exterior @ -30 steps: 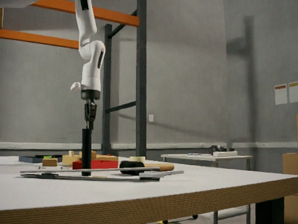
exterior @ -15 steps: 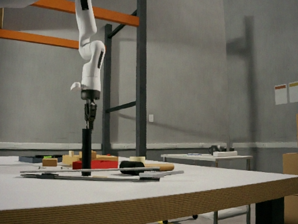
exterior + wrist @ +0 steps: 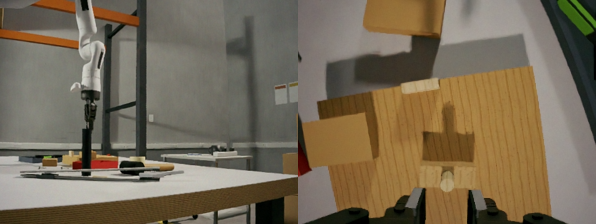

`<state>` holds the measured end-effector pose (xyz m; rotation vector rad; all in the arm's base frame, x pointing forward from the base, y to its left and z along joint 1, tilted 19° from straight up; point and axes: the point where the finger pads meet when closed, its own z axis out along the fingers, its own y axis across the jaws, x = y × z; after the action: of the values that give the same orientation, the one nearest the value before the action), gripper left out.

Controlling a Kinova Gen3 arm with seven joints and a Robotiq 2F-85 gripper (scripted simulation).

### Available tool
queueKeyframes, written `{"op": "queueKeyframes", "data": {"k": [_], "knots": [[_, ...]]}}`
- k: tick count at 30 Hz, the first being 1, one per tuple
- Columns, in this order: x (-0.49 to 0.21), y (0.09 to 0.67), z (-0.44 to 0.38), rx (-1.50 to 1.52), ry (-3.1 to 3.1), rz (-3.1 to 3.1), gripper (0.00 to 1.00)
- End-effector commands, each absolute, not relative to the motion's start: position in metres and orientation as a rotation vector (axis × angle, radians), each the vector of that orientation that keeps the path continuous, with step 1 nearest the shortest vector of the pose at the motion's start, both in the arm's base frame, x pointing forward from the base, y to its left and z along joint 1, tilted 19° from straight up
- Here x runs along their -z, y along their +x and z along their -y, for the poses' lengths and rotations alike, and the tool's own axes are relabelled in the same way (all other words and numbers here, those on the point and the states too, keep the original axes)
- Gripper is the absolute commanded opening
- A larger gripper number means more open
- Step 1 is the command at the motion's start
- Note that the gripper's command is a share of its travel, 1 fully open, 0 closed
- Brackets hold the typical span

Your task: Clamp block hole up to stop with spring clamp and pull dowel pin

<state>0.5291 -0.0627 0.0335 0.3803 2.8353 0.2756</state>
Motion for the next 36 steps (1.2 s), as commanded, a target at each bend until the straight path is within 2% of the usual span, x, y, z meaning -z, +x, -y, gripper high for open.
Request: {"op": "queueKeyframes", "data": {"k": [1, 36], "knots": [[-0.033, 0.530, 0.063, -0.275, 0.381, -2.834, 0.34], [-0.003, 0.539, 0.058, -0.275, 0.381, -2.834, 0.34]]}}
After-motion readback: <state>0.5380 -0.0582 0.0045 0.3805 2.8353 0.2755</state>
